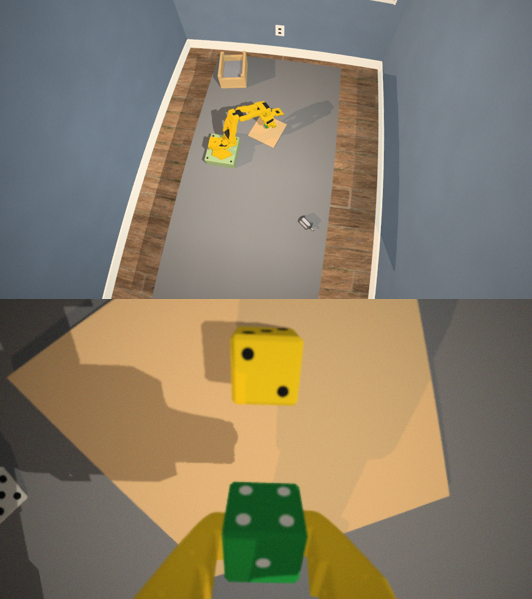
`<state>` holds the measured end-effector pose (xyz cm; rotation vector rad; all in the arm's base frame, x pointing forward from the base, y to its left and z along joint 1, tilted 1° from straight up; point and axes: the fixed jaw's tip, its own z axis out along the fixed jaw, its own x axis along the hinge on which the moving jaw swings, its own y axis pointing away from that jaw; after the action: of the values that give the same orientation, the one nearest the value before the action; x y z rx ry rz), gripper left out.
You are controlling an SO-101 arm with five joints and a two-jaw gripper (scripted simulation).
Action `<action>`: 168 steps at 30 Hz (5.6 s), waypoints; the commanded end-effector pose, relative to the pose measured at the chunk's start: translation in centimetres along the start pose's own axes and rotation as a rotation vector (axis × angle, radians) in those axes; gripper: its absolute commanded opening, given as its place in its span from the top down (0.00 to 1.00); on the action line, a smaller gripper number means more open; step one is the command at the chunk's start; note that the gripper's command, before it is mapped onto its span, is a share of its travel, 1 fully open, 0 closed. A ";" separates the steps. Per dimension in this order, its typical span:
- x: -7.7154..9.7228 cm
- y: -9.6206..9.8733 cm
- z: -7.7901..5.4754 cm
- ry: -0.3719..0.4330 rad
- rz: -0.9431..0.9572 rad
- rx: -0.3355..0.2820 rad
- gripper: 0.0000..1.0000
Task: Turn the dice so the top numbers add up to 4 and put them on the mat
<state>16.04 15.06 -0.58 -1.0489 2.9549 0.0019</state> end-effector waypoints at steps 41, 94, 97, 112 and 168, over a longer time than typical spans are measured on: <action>0.2 0.2 1.4 -0.001 0.001 -0.001 1.00; 0.2 0.3 3.3 -0.001 0.001 -0.001 1.00; 0.2 0.3 3.6 -0.001 0.001 -0.001 1.00; 0.2 0.3 3.9 -0.001 0.001 -0.001 1.00; 0.2 0.3 4.1 -0.001 0.001 -0.001 0.82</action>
<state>16.34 15.37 -4.00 -1.0417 2.9295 0.0183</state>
